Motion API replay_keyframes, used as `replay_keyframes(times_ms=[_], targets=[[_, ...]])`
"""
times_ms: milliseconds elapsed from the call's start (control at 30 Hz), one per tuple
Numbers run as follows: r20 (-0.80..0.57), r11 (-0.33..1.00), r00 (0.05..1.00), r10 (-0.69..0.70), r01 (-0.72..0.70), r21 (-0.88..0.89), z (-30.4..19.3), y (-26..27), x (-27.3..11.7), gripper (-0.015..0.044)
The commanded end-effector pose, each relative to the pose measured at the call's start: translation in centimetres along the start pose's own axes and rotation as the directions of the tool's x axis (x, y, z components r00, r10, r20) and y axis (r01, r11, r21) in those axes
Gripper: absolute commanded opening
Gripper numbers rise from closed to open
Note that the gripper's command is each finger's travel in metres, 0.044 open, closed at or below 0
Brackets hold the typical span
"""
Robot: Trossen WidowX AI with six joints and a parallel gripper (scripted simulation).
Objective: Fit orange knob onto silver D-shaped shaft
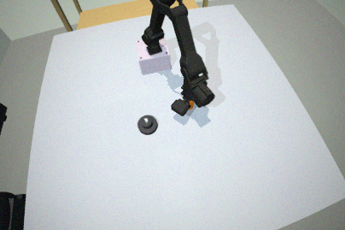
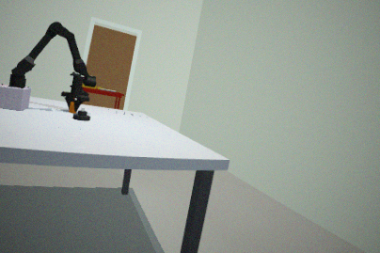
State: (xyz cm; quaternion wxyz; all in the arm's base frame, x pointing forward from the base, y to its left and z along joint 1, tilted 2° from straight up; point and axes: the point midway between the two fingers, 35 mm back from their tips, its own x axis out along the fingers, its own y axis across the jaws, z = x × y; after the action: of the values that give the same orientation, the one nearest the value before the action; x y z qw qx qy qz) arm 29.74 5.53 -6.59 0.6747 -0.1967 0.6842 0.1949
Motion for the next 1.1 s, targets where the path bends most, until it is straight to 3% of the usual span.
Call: replay_keyframes(times_ms=[0, 133, 333, 1067], targets=[[0.003, 1.000, 1.000, 0.004, -0.004, 0.001, 0.0, 0.1, 0.0, 0.0164], [0.003, 1.000, 1.000, 0.004, -0.004, 0.001, 0.0, 0.1, 0.0, 0.0138], [0.004, 1.000, 1.000, 0.004, -0.004, 0.001, 0.3, 0.0, -0.9, 0.0000], [0.009, 1.000, 1.000, 0.001, -0.001, 0.003, 1.1, -0.3, -7.3, 0.0000]])
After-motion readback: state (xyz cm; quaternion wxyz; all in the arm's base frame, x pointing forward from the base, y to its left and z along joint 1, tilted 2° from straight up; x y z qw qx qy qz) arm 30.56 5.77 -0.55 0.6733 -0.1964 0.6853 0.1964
